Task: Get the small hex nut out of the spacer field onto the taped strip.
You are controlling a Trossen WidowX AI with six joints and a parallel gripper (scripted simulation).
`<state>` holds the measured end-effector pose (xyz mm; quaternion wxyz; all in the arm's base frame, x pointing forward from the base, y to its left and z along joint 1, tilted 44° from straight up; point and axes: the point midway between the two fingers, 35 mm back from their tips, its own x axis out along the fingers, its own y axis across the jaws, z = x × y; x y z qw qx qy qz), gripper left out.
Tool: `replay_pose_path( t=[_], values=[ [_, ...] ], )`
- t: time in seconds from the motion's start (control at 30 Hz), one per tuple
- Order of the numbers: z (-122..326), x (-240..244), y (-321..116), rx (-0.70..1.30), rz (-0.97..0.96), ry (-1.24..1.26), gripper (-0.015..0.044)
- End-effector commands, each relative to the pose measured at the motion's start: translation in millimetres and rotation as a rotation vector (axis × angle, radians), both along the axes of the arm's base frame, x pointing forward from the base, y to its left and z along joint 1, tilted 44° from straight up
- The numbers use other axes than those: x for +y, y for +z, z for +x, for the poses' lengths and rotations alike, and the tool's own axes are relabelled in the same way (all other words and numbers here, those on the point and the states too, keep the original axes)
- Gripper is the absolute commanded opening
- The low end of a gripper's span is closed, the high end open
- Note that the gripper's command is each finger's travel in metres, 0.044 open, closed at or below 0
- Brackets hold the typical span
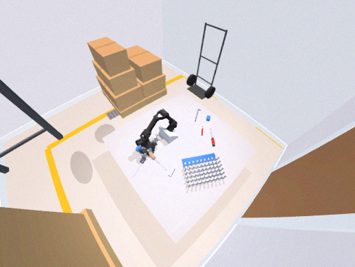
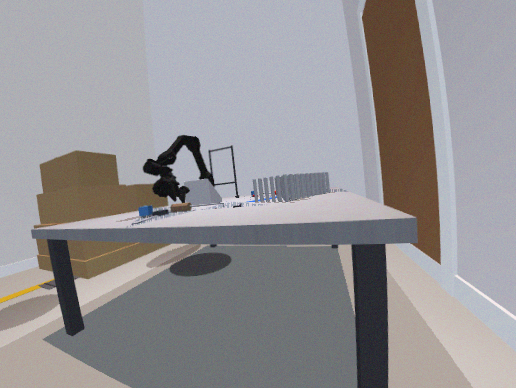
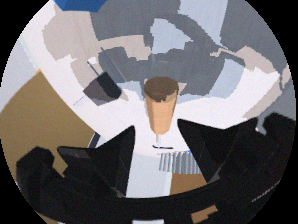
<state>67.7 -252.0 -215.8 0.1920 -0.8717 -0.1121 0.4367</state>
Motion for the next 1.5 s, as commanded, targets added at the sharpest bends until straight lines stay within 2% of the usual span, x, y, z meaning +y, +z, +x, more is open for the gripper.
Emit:
replay_pose_path(
  t=[0.0,0.4,1.03,1.23,1.47],
  values=[
    [0.7,7.7,-5.4,-0.013,0.005,-0.004,0.028],
    [1.2,19.8,-17.2,-0.032,0.006,-0.016,0.028],
    [1.2,19.8,-17.2,-0.032,0.006,-0.016,0.0153],
    [1.6,4.2,-9.0,-0.062,-0.04,0.013,0.0],
    [-2.3,-29.3,17.9,-0.052,-0.027,0.005,0.0]
  ],
)
